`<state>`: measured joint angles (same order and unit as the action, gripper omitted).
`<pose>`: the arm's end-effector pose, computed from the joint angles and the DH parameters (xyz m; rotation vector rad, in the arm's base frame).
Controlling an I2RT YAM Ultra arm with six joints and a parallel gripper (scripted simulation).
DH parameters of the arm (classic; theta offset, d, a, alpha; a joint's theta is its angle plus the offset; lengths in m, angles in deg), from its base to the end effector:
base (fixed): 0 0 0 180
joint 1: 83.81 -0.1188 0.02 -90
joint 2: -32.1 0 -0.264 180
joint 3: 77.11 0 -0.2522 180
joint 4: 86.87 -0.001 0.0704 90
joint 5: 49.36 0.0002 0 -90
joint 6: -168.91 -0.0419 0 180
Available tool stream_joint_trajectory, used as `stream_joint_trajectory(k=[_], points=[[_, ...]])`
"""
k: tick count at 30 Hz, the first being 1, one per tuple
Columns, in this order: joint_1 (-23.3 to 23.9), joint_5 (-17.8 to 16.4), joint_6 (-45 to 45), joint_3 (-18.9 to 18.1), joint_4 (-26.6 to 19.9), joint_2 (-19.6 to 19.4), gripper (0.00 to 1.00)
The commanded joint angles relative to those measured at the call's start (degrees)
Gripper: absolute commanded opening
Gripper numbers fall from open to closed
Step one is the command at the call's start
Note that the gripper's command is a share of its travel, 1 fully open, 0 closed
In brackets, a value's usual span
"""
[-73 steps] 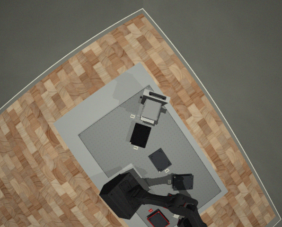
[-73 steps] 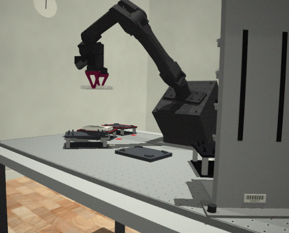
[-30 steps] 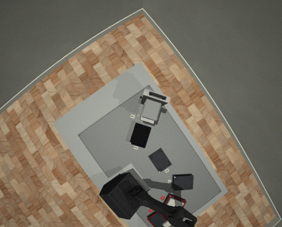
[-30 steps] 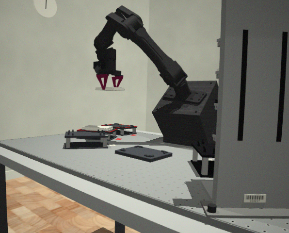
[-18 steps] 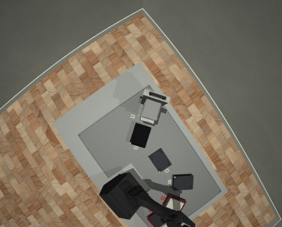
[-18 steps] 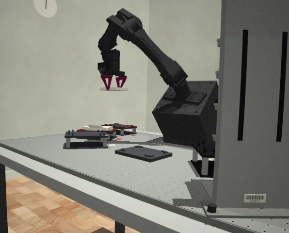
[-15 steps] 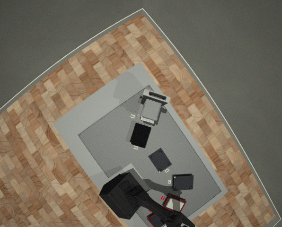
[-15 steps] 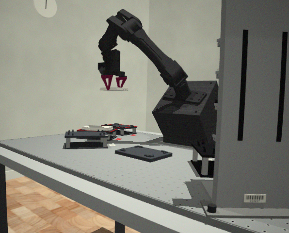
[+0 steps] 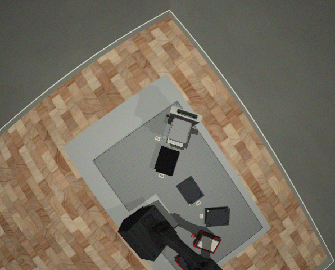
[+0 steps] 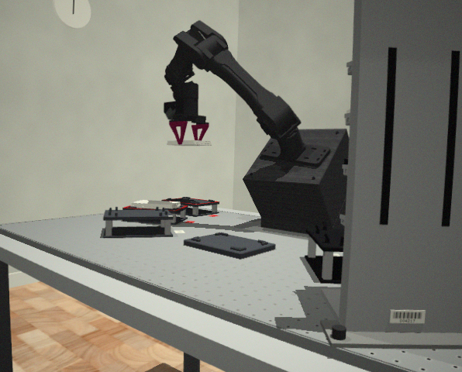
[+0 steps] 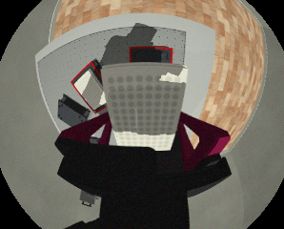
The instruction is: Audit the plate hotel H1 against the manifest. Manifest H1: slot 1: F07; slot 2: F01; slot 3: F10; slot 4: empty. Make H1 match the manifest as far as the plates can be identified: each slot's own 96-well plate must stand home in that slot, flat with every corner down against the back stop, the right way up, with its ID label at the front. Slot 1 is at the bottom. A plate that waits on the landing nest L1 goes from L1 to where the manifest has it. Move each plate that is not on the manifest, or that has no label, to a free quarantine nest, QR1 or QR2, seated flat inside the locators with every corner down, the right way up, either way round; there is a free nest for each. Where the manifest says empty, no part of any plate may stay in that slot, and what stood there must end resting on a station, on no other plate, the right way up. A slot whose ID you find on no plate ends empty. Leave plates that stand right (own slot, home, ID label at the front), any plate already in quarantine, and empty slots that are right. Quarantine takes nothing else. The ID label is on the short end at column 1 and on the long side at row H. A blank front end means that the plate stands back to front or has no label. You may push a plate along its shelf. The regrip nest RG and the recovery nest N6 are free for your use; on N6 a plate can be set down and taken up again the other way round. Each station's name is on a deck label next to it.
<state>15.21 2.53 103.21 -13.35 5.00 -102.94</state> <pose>-0.0386 -0.4143 0.1252 1.6763 1.9765 0.7634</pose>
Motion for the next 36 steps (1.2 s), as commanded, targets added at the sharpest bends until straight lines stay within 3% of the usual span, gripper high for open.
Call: stream_joint_trajectory(k=[1, 4, 33, 36], points=[[1.9, 0.1, 1.4, -1.8, -0.3, -0.8, 0.86], [2.5, 0.3, 2.1, -3.2, -0.7, -2.2, 0.86], [2.5, 0.3, 2.1, -3.2, -0.7, -2.2, 0.86], [1.9, 0.1, 1.4, -1.6, 1.3, -2.2, 0.86]])
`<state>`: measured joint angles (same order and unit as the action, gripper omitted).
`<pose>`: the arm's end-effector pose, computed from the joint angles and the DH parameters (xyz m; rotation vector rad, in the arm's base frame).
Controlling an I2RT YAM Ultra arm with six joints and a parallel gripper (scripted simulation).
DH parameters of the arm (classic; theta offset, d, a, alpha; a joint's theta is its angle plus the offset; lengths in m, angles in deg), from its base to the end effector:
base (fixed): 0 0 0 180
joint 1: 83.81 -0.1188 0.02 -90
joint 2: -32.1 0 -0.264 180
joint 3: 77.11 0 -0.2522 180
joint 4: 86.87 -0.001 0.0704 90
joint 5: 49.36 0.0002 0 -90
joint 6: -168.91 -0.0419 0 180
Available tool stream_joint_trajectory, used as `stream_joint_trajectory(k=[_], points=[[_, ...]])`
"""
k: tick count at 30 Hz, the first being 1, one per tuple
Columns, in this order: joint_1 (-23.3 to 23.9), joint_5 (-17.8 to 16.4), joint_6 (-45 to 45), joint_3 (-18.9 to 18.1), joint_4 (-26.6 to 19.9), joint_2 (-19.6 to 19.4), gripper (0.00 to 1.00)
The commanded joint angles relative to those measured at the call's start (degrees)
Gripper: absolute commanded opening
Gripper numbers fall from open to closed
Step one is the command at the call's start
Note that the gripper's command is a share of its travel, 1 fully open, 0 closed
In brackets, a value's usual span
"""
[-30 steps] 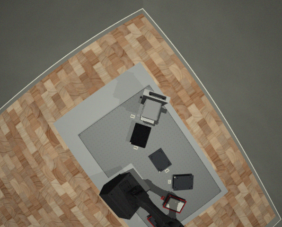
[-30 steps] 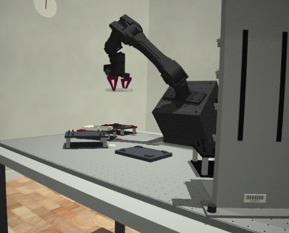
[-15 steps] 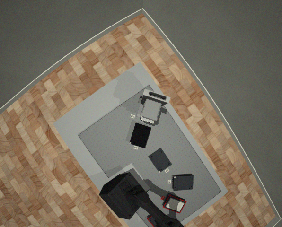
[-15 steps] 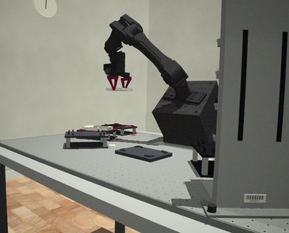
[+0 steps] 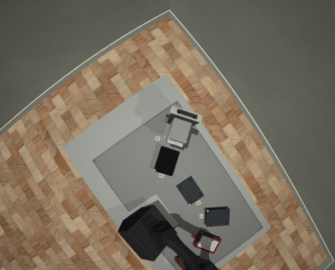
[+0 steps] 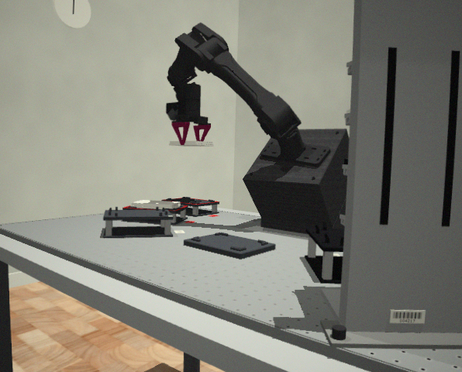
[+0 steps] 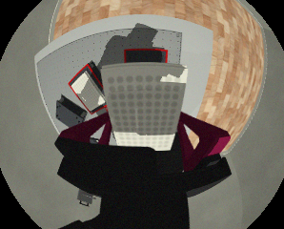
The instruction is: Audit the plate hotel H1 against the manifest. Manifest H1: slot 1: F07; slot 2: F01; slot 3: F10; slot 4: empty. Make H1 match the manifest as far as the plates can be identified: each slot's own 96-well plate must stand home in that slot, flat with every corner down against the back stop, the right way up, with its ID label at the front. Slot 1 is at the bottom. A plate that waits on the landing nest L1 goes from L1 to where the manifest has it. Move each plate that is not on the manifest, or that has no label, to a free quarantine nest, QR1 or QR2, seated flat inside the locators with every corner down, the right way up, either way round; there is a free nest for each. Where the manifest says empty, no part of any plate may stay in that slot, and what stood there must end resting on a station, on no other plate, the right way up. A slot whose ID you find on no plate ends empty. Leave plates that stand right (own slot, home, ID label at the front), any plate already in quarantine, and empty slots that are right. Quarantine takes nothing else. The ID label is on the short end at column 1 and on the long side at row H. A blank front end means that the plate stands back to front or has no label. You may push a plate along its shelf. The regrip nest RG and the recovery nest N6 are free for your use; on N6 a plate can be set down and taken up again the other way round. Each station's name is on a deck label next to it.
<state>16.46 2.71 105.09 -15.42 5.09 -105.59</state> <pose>-0.0489 -0.4200 0.1142 1.6642 1.9792 0.7530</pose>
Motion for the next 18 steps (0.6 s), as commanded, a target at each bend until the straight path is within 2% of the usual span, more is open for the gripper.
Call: stream_joint_trajectory(k=[1, 18], points=[[0.4, -0.1, -0.7, 0.9, 1.8, 0.4, 0.86], [-2.9, -1.0, -4.8, 6.7, 11.0, -0.5, 0.86]])
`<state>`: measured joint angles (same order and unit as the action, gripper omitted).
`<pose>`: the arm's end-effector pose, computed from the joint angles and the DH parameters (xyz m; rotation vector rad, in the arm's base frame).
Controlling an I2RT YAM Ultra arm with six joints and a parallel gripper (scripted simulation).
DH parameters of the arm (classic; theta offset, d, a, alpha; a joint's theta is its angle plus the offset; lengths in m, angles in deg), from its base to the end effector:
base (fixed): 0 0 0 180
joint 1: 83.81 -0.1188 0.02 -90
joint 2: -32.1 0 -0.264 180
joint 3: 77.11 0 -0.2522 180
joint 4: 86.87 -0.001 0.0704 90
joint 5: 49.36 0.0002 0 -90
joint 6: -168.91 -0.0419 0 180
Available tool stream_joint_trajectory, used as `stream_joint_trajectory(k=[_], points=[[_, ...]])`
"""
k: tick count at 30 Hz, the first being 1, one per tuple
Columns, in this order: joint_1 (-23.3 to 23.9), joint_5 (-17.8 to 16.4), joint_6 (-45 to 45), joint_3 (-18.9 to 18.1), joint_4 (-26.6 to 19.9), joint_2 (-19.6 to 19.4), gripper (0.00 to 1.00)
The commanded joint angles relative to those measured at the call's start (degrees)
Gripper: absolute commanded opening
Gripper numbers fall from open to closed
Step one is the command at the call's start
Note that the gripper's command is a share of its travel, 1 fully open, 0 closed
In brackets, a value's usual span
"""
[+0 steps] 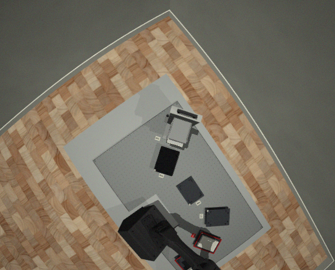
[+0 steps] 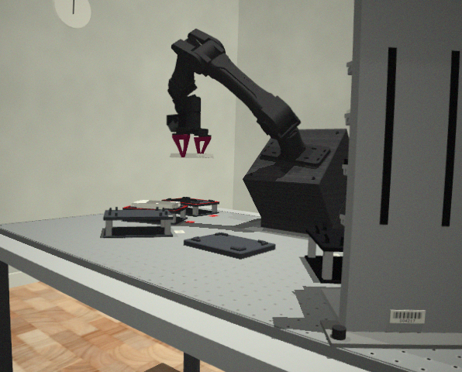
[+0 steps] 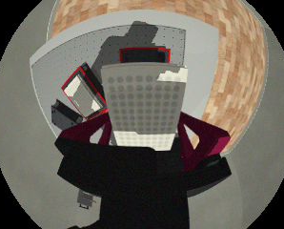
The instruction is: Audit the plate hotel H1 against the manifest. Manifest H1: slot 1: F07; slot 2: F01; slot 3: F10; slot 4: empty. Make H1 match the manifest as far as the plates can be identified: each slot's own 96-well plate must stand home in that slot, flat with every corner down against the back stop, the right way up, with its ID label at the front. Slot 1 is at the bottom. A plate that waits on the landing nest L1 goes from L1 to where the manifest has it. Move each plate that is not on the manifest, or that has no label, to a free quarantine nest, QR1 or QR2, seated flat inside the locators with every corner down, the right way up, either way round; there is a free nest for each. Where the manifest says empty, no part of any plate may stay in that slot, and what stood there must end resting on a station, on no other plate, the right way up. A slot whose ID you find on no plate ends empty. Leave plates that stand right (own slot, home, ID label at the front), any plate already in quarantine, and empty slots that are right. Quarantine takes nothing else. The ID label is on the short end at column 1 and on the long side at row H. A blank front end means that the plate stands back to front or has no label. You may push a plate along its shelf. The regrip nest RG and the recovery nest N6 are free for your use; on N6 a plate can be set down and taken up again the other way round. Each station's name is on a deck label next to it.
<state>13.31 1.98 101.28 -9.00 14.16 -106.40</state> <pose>-0.0245 -0.4155 0.0815 1.6692 1.9807 0.7630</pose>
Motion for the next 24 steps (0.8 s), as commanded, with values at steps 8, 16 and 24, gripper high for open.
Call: stream_joint_trajectory(k=[8, 16, 24], points=[[-1.6, -0.7, -3.3, 2.7, 6.8, -0.5, 0.86], [-3.0, -1.0, -5.1, 4.5, 10.3, -1.3, 0.86], [-4.9, -1.4, -7.5, 6.4, 15.0, -2.5, 0.86]])
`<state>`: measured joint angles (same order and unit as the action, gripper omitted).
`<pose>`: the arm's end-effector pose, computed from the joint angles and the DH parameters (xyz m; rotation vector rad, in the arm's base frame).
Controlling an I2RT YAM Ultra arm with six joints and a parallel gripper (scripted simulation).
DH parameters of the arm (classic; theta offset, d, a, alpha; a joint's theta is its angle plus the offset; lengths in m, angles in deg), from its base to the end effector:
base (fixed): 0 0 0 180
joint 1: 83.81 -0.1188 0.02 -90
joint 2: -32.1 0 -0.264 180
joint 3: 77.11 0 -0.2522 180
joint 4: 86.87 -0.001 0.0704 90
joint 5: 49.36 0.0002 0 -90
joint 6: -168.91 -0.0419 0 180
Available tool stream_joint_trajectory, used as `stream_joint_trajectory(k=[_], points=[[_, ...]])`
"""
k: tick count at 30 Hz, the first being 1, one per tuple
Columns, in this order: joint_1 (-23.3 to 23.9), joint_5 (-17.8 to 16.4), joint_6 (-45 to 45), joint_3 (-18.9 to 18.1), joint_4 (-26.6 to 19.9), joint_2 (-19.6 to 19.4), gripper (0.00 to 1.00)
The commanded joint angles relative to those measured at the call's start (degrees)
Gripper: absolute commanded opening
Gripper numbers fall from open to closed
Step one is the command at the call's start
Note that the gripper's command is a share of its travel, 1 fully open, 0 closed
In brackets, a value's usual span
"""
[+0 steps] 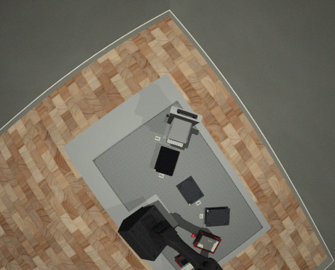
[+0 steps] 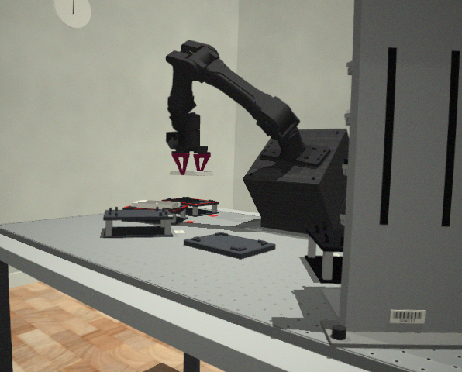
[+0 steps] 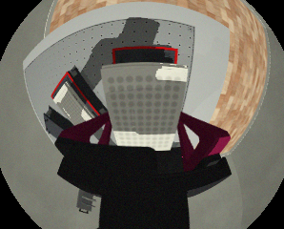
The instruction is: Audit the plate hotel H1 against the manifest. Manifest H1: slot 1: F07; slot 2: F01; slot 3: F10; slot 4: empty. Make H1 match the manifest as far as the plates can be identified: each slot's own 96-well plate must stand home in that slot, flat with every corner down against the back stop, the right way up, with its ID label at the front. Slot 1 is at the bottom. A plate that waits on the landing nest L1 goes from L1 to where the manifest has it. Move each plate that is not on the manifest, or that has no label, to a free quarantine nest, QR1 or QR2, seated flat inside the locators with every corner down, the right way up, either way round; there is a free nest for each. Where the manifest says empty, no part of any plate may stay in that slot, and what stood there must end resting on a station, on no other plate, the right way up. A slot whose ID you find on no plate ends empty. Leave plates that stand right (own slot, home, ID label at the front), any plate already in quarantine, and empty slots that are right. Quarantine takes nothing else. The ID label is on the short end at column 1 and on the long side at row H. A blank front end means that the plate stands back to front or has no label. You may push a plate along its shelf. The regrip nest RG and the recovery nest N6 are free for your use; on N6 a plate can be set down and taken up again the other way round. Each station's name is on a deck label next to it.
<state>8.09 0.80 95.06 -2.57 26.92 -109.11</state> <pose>0.0143 -0.4097 0.0365 1.6681 1.9845 0.7711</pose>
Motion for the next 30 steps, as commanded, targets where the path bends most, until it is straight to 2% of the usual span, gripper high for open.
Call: stream_joint_trajectory(k=[1, 9, 30], points=[[0.1, -0.2, -1.6, 0.2, 2.8, 0.1, 0.86], [-1.3, -0.4, -3.4, 1.5, 6.3, -0.9, 0.86], [-1.2, -0.4, -3.3, 2.3, 6.7, -0.6, 0.86]])
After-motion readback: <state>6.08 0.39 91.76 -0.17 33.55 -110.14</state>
